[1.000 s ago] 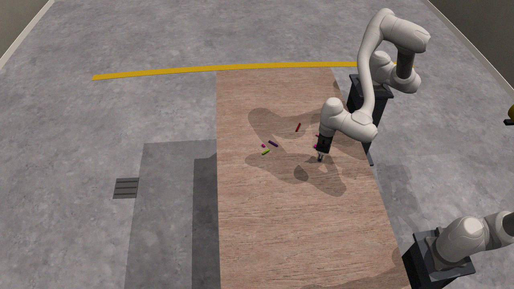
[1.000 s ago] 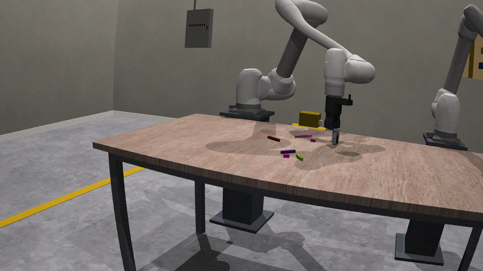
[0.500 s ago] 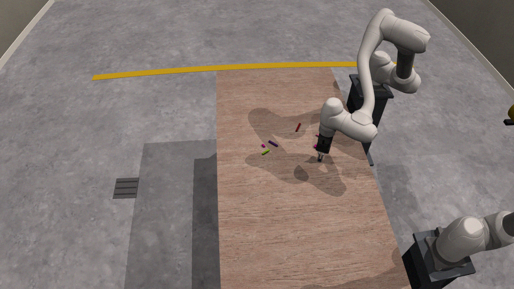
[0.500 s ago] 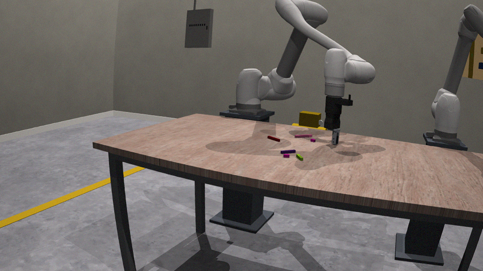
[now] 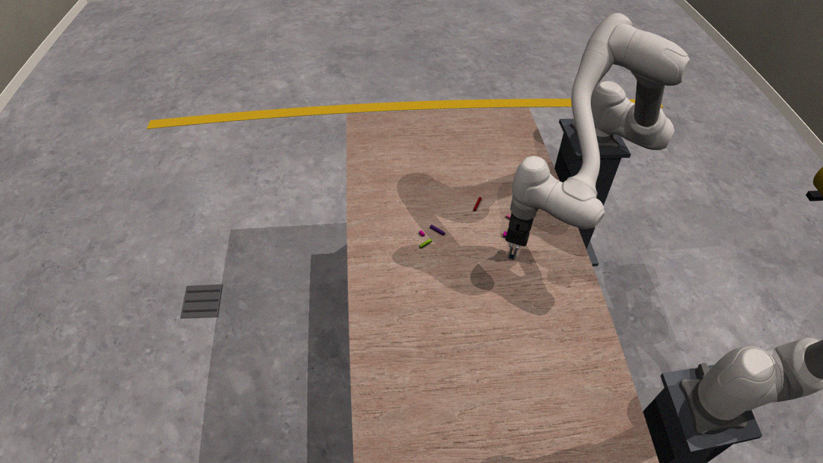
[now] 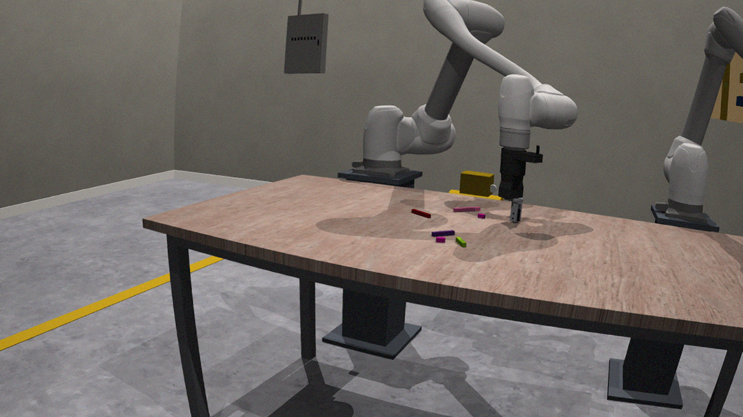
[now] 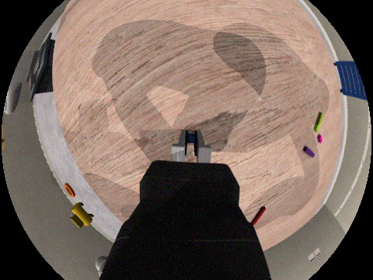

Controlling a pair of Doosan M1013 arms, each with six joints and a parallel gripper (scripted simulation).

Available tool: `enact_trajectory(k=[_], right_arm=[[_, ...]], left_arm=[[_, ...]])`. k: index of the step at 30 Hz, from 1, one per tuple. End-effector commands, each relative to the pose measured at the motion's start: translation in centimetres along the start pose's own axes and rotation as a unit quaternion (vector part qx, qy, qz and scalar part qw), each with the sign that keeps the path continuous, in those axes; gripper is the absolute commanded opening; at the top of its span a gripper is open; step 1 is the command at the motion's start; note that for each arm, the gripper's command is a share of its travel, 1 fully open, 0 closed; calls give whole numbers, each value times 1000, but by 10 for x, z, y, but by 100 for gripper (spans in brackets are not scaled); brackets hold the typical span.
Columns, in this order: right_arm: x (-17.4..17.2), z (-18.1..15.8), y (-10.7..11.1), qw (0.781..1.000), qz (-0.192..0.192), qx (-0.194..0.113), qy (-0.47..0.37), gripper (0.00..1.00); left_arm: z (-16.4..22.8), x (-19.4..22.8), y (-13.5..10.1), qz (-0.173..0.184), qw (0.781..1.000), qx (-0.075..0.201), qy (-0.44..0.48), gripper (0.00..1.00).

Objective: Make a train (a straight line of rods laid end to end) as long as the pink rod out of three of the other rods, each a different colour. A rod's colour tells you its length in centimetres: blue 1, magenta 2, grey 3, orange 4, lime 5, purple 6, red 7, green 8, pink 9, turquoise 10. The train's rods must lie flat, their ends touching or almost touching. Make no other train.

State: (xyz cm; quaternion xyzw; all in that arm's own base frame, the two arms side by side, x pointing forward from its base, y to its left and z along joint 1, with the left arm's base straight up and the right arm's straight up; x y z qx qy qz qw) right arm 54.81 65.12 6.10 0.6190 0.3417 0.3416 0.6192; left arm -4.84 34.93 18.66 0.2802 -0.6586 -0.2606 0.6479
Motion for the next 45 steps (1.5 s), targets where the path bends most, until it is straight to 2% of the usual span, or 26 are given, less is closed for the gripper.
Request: enact_trajectory(k=[1,8,9,13,14,16,17,19,20,22,23,37,45], right_arm=[[0,0,1,1000,1,0,0,24],[0,0,1,1000,1,0,0,24],[0,0,1,1000,1,0,0,30],[0,0,1,1000,1,0,0,30],[0,0,1,1000,1,0,0,36],[0,0,1,1000,1,0,0,36],[0,0,1,1000,1,0,0,42],[0,0,1,1000,1,0,0,42],[0,0,1,1000,1,0,0,48],[0,0,1,1000,1,0,0,48],[0,0,1,1000,1,0,0,54],[0,0,3,1000,1,0,0,54],[0,0,28,1000,1,0,0,54]], left_arm=[[0,0,1,-1,1000,0,0,100],[0,0,1,-1,1000,0,0,100],[0,0,1,-1,1000,0,0,100],[0,0,1,-1,1000,0,0,100],[0,0,1,-1,1000,0,0,100],[0,0,1,-1,1000,0,0,100],[0,0,1,-1,1000,0,0,100],[0,0,1,-1,1000,0,0,100],[0,0,1,-1,1000,0,0,100],[0,0,1,-1,1000,0,0,100],[0,0,1,-1,1000,0,0,100],[0,0,1,-1,1000,0,0,100],[0,0,1,-1,1000,0,0,100]])
Point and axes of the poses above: on each arm, the point where the finger pads meet when closed, its own y axis back along the fingers, its own z axis across the jaws, x = y × z, the point moved 4 cm from there along y, back along the fingers, and after that the axes turned 5 degrees about -y, right-handed, at the moved point
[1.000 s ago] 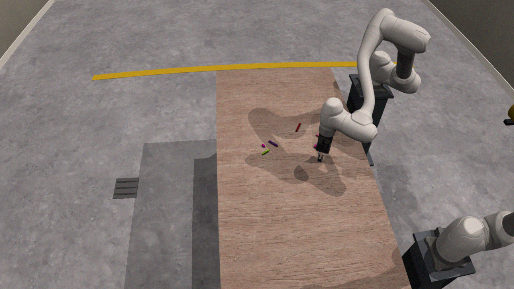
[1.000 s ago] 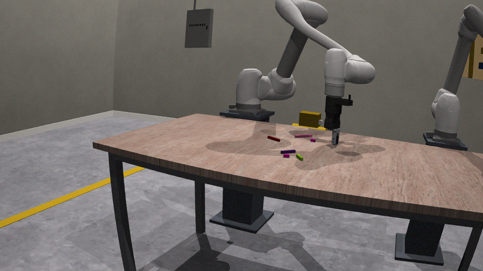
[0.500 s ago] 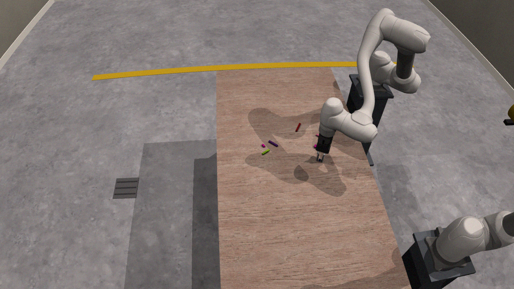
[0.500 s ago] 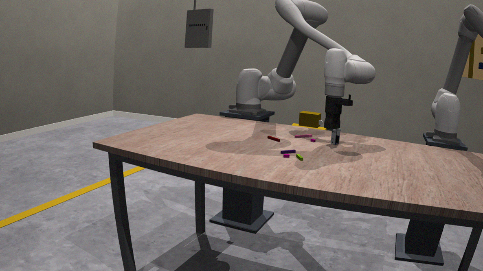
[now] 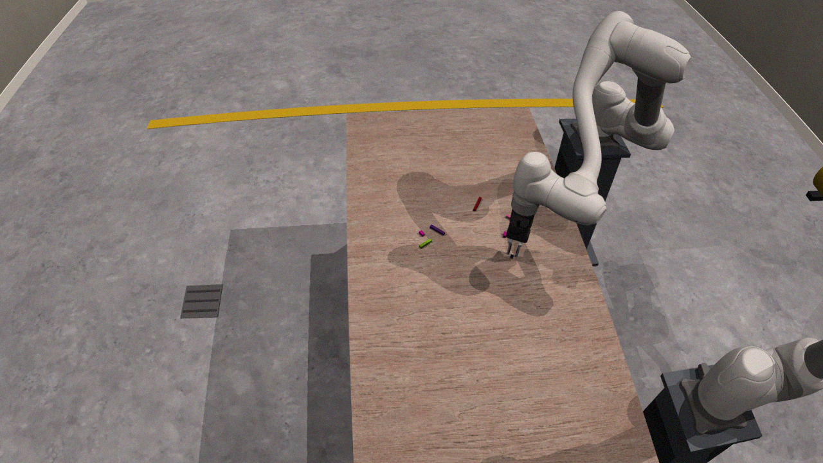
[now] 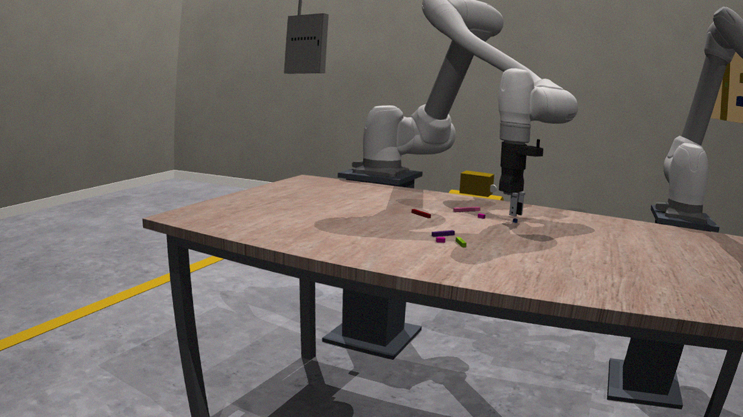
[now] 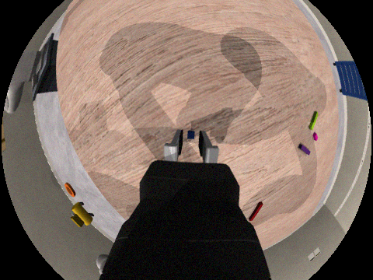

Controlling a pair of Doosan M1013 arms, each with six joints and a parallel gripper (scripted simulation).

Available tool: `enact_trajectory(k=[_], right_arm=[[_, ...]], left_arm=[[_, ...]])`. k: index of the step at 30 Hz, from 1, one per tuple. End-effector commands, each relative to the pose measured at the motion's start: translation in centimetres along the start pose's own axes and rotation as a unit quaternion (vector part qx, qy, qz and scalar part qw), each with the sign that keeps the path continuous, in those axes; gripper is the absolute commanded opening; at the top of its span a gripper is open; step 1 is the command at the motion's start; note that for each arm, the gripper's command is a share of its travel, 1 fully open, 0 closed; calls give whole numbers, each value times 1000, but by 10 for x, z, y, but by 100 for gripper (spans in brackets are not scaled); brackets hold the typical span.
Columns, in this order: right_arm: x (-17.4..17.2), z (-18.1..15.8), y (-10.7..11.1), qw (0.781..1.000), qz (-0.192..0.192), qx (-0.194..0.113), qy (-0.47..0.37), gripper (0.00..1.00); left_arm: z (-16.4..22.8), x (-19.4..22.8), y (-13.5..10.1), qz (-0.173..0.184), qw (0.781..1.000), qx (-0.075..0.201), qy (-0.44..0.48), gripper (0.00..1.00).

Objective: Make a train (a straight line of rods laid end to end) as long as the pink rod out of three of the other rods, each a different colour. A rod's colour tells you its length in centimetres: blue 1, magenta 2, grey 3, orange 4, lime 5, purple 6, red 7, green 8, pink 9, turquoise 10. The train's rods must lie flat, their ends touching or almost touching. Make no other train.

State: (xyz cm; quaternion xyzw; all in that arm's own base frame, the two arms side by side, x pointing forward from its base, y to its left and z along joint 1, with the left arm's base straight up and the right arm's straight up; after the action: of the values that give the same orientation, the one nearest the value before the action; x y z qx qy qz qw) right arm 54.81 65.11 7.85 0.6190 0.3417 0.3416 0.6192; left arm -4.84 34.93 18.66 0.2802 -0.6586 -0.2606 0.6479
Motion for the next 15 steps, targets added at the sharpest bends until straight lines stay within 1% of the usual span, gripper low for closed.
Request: enact_trajectory(k=[1,2,11,15], right_arm=[[0,0,10,1000,1,0,0,54],[0,0,10,1000,1,0,0,54],[0,0,58,1000,1,0,0,54],[0,0,70,1000,1,0,0,54]], left_arm=[[0,0,1,-1,1000,0,0,100],[0,0,1,-1,1000,0,0,100],[0,0,1,-1,1000,0,0,100],[0,0,1,-1,1000,0,0,100]])
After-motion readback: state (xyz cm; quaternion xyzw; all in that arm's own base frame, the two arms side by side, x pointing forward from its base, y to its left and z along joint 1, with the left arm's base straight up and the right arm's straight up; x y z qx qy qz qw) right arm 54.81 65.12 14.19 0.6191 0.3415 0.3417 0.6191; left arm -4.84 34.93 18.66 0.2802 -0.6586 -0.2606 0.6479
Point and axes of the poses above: on each arm, the point where the finger pads meet when closed, its own y axis back along the fingers, its own z axis across the jaws, x = y × z, the point moved 4 cm from there along y, back along the fingers, and after that the axes turned 5 degrees about -y, right-handed, at the moved point
